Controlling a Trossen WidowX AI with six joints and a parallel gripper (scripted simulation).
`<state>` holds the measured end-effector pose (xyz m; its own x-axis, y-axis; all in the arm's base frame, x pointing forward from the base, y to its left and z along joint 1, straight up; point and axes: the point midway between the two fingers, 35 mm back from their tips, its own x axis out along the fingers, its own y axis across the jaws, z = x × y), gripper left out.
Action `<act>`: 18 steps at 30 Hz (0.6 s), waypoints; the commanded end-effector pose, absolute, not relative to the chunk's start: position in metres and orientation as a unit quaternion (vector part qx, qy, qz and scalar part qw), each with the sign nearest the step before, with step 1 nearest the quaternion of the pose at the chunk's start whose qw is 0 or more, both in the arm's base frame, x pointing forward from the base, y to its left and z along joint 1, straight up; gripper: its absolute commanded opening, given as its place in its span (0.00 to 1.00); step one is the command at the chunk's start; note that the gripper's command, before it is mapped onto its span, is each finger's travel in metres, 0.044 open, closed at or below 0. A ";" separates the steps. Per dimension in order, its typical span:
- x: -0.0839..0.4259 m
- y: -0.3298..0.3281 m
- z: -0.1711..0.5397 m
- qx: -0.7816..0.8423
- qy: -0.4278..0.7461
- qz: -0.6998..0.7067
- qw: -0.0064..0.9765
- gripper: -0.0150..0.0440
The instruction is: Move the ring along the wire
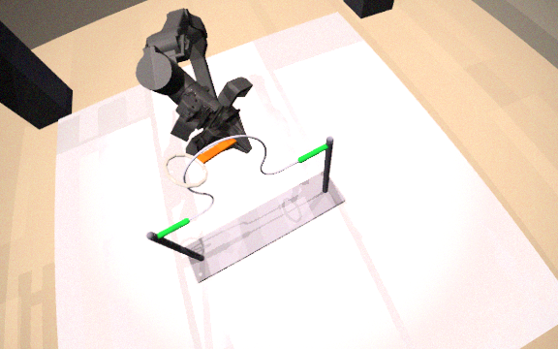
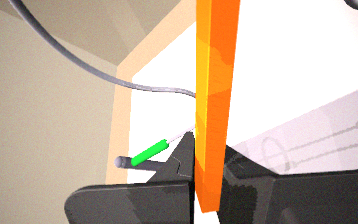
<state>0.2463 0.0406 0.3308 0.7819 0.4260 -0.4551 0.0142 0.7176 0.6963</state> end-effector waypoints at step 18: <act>0.249 0.029 0.322 0.219 0.305 0.074 0.924 0.00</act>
